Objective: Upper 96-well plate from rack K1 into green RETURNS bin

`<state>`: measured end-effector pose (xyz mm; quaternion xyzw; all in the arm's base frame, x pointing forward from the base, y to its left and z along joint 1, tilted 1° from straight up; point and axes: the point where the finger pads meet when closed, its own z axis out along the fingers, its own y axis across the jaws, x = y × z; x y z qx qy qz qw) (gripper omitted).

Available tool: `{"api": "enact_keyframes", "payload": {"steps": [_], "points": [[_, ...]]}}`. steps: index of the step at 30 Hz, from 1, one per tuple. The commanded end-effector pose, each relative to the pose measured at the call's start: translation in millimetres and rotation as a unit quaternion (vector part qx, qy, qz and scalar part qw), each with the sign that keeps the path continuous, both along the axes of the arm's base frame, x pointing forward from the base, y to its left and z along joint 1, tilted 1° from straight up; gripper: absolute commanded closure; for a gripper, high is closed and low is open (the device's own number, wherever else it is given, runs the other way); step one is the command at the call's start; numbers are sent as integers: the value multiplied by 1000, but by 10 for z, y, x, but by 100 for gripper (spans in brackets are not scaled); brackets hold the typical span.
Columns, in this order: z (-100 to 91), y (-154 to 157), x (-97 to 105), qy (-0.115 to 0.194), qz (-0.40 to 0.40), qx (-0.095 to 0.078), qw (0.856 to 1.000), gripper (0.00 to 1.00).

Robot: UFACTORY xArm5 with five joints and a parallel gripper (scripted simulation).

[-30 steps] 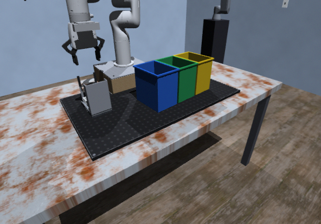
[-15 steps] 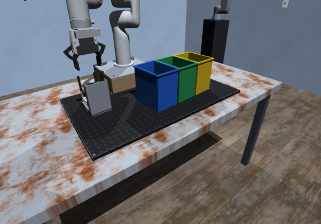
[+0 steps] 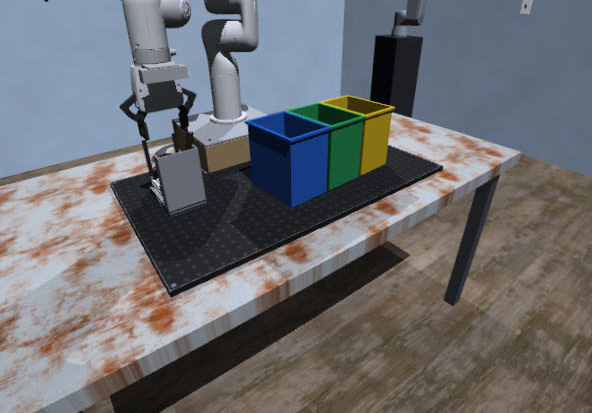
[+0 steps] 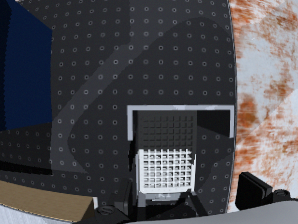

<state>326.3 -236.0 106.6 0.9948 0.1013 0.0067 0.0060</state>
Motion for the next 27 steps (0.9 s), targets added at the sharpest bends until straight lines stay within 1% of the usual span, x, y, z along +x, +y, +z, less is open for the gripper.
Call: {"api": "enact_keyframes", "payload": {"steps": [1,27], "points": [[-19,-9,13,-2,0,-1,1000,0],[-420,-11,22,-2,0,-1,1000,0]]}}
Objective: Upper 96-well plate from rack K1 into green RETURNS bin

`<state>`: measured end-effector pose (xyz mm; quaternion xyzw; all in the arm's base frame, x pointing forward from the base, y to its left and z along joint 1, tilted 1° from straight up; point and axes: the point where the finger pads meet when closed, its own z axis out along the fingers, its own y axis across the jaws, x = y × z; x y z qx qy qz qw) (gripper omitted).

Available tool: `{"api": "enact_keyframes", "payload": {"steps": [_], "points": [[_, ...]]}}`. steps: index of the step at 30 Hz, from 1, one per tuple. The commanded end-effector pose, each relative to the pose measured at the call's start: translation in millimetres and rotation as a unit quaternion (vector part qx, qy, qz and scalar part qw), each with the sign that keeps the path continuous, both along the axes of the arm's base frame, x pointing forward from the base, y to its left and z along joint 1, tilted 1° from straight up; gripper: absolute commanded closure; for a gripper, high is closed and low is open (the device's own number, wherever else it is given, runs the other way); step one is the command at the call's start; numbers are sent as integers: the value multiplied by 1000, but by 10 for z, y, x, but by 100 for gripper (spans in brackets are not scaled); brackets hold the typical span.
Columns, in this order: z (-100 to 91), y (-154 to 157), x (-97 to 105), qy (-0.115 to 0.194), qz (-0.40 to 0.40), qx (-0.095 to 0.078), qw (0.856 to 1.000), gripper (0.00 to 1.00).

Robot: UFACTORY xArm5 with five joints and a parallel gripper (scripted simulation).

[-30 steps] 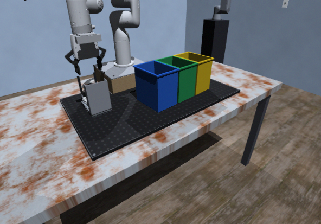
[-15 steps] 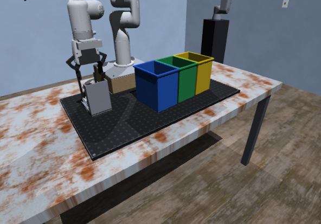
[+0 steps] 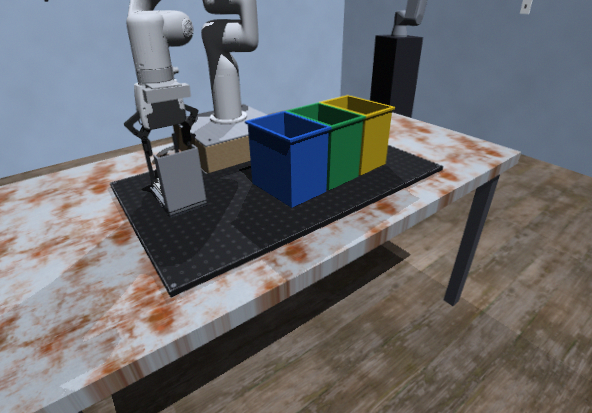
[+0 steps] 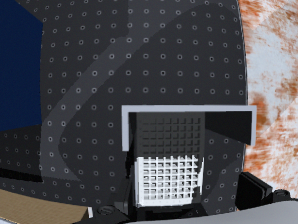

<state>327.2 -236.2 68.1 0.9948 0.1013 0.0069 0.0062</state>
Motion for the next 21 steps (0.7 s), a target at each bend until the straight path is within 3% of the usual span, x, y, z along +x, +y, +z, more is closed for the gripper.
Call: {"api": "enact_keyframes", "payload": {"steps": [1,21], "points": [[-52,-9,13,-2,0,-1,1000,0],[-353,-10,19,-2,0,-1,1000,0]]}}
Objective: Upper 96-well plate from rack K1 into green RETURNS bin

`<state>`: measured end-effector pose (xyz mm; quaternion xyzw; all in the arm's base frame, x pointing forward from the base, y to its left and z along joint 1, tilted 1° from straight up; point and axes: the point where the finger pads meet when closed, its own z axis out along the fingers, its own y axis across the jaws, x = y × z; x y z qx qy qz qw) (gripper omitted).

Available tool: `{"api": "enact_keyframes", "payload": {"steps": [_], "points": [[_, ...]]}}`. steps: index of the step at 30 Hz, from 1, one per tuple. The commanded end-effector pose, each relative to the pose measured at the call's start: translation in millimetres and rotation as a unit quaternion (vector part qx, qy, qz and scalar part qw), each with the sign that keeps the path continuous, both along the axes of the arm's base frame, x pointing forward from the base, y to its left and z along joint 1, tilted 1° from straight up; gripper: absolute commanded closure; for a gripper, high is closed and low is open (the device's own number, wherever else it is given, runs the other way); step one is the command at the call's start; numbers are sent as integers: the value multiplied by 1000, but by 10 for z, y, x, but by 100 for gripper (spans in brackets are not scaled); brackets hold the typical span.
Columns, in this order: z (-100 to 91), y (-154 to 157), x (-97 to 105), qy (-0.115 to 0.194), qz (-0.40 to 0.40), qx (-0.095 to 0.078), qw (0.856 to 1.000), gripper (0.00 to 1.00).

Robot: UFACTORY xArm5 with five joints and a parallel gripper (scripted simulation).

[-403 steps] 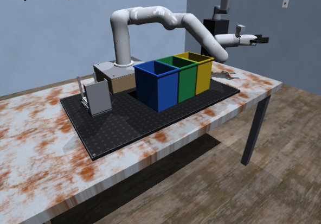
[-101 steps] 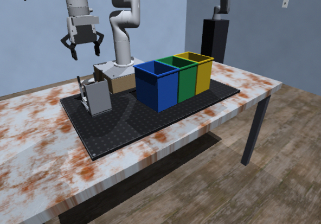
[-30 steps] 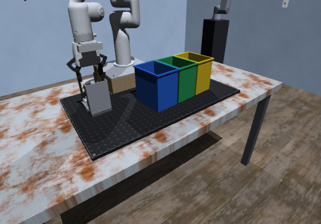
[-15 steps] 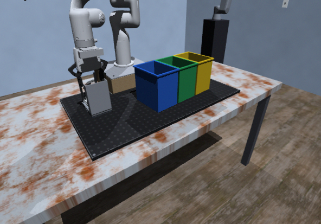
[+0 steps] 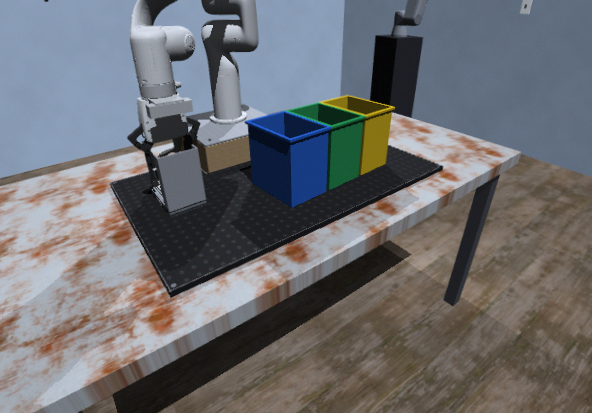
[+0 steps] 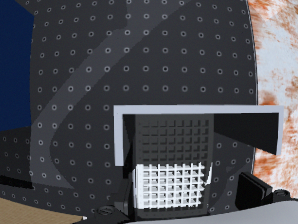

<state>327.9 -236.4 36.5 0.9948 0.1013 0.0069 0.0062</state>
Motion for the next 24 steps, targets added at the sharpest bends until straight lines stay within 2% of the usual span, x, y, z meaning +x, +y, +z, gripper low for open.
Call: {"api": "enact_keyframes", "payload": {"steps": [1,24], "points": [[-53,-9,13,-1,0,-1,1000,0],[-371,-10,20,-1,0,-1,1000,0]]}}
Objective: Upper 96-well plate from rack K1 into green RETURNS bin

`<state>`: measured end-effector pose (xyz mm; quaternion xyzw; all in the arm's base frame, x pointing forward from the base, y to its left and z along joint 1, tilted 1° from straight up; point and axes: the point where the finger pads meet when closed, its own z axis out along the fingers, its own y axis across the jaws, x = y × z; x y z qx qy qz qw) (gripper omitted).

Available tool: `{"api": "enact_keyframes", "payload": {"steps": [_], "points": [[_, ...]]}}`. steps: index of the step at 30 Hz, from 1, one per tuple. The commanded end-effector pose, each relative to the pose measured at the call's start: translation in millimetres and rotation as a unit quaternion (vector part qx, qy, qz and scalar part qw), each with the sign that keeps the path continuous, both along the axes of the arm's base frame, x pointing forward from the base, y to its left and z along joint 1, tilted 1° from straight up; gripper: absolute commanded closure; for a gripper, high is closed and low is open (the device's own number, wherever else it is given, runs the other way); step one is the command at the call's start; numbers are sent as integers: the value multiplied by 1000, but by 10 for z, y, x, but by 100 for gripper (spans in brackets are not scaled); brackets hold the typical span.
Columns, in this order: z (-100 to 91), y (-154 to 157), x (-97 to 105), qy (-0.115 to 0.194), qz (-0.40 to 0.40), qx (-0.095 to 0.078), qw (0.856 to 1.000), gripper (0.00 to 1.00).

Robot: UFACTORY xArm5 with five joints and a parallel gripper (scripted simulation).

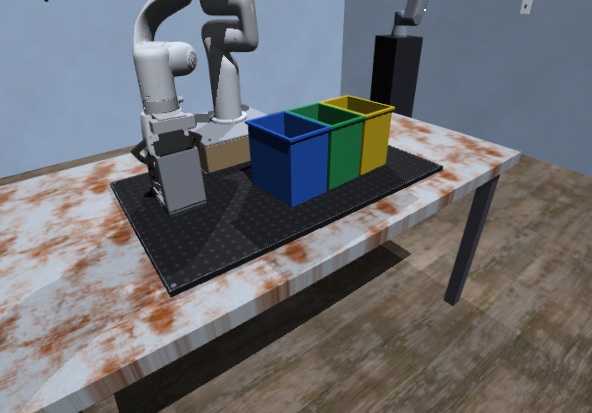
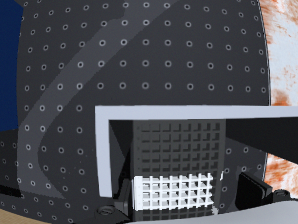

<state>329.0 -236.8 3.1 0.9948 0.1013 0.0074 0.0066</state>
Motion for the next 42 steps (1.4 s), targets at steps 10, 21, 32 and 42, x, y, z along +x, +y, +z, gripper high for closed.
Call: {"api": "enact_keyframes", "payload": {"steps": [10,21,32,42], "points": [[-144,-6,11,-1,0,-1,1000,0],[-151,-6,11,-1,0,-1,1000,0],[-211,-7,13,-1,0,-1,1000,0],[-277,-7,14,-1,0,-1,1000,0]]}}
